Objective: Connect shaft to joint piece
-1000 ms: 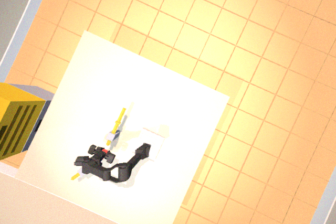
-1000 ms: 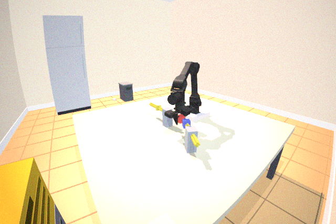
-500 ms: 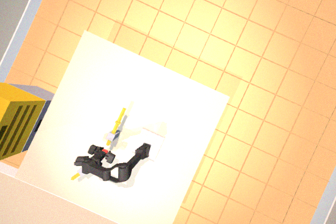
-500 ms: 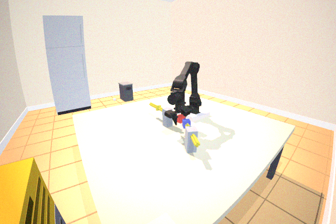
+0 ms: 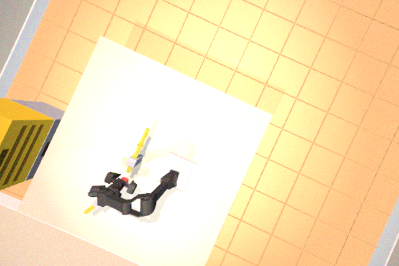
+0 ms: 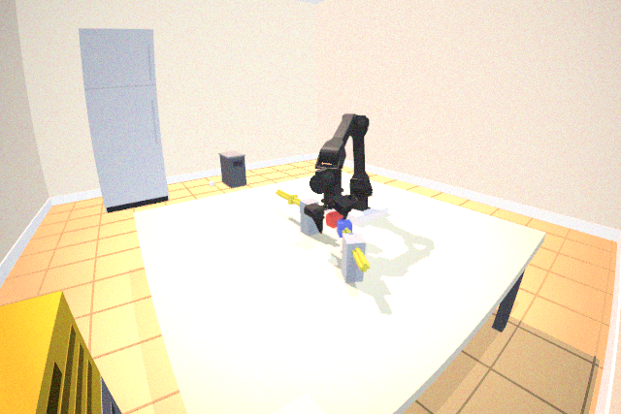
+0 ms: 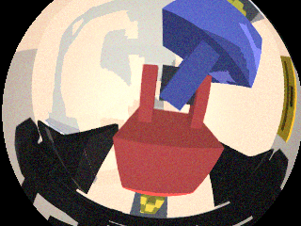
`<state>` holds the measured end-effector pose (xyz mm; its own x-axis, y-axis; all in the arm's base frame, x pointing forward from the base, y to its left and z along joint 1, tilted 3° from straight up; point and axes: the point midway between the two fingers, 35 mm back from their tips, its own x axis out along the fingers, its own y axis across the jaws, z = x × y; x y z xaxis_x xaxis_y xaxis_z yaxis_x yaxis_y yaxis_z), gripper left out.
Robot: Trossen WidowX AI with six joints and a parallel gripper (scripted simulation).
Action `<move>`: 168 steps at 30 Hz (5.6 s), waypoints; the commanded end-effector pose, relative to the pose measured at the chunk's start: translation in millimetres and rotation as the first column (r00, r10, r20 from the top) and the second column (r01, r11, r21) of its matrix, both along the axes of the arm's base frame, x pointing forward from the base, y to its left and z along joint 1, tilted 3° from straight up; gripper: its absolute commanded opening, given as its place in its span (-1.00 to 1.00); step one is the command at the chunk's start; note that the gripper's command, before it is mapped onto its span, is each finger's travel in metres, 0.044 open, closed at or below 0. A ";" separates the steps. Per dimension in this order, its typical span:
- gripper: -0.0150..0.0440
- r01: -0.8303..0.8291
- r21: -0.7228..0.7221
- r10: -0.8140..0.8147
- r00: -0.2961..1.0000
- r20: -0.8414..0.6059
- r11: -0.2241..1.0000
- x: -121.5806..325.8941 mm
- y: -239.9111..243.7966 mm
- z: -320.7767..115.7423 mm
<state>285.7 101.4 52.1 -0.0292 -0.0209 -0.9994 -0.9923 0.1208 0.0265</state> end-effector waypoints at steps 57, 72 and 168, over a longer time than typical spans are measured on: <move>1.00 0.925 0.053 -0.926 0.375 0.036 0.377 3.5 3.5 161.5; 1.00 1.000 0.005 -0.997 -0.030 -0.069 -0.030 4.2 -17.9 148.3; 1.00 0.197 -0.018 -0.195 -0.979 -0.051 -0.980 -33.9 -324.7 73.3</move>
<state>252.5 -225.0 137.1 0.0644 0.1076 -0.9921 0.9851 0.1523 0.0805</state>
